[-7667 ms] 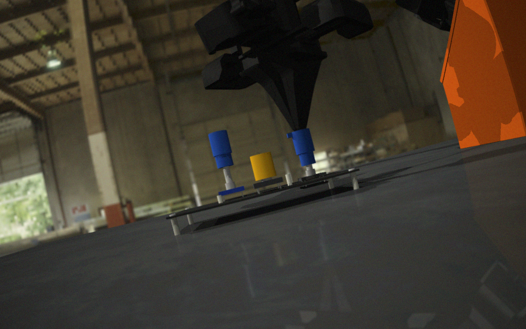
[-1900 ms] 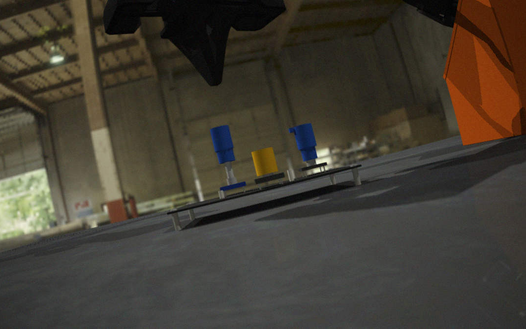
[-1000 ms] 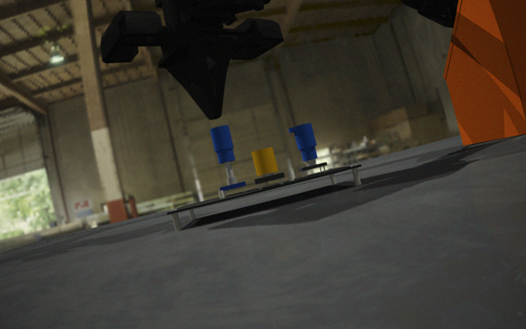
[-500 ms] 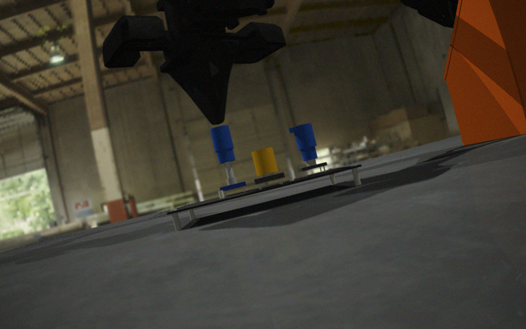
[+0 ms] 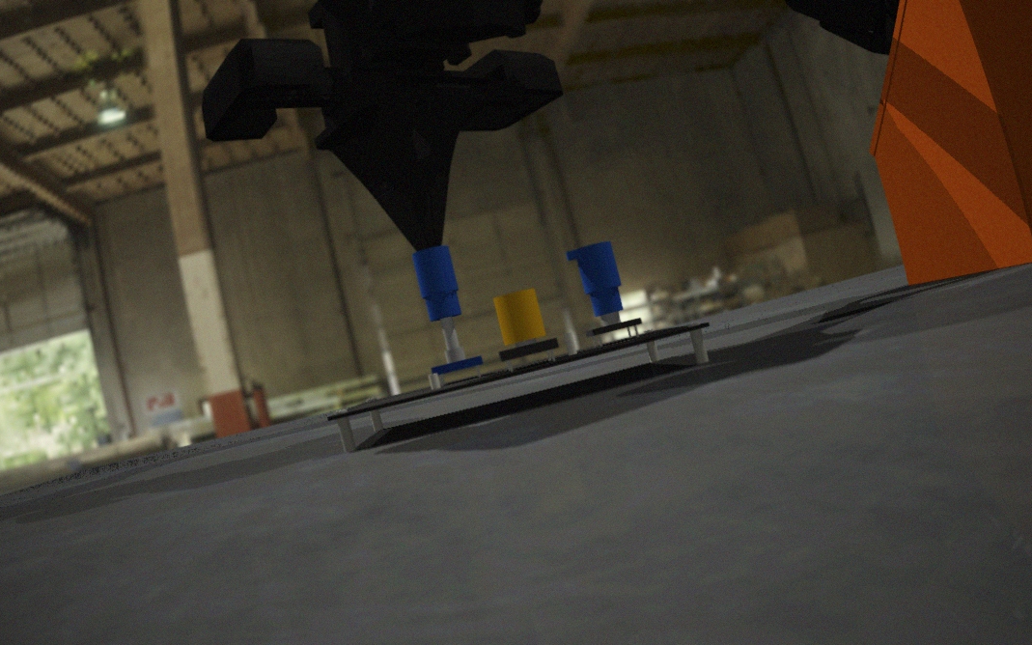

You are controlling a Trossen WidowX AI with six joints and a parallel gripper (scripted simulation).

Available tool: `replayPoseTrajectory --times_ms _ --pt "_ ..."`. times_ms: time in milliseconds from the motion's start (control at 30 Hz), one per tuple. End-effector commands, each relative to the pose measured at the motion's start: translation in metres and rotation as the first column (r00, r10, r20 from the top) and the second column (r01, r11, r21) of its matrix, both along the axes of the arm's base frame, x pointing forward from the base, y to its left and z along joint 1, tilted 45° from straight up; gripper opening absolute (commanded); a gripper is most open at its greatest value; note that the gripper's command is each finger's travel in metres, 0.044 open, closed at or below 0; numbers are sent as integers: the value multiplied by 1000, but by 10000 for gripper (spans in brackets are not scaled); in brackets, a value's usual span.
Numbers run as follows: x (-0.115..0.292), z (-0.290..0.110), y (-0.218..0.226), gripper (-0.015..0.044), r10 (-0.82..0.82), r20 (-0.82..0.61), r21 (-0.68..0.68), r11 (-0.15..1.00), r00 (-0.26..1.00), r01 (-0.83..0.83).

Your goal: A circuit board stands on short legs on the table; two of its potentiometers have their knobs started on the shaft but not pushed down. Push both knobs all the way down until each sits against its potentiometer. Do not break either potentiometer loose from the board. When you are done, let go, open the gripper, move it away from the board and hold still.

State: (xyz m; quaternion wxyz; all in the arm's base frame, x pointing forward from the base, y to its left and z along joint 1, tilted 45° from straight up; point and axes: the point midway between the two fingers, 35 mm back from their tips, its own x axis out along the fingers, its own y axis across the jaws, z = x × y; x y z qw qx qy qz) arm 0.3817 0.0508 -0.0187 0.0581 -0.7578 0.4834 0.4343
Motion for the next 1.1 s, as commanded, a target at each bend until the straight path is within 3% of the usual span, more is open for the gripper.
replayPoseTrajectory --times_ms 0,1067 --pt "0 0 -1 0 5 -2 -6 1000 1000 -5" --pt "1 -4 -5 0 5 -2 -7 1000 1000 -5"
